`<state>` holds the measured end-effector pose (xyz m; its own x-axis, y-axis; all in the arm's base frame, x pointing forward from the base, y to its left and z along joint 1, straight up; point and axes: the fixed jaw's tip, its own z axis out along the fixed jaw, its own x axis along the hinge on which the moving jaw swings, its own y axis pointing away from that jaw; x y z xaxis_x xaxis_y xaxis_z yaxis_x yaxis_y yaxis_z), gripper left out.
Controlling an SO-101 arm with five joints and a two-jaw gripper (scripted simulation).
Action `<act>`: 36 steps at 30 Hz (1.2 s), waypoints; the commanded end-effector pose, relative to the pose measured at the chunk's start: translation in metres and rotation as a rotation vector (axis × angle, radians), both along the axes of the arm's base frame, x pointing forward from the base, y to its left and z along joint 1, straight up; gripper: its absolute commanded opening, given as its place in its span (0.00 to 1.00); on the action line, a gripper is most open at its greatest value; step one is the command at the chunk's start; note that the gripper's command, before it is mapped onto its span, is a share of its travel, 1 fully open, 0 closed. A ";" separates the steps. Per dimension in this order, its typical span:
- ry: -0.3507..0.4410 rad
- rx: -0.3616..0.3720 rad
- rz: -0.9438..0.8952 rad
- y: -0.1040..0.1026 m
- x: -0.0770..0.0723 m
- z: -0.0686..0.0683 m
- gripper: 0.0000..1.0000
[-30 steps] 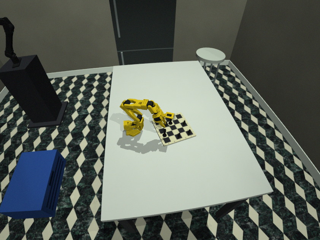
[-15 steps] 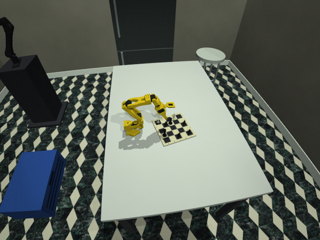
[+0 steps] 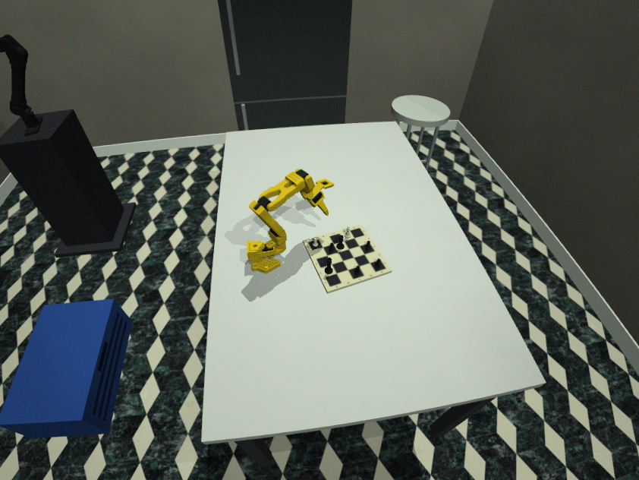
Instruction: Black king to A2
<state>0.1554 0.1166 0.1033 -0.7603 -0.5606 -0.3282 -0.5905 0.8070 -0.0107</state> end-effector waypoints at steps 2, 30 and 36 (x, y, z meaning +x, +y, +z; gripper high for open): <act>0.024 -0.020 0.131 0.022 -0.012 0.001 0.38; 0.037 -0.034 0.222 0.035 -0.024 0.001 0.40; 0.037 -0.034 0.222 0.035 -0.024 0.001 0.40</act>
<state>0.1321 0.1500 0.1040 -0.6380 -0.7138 -0.2890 -0.7436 0.6685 -0.0095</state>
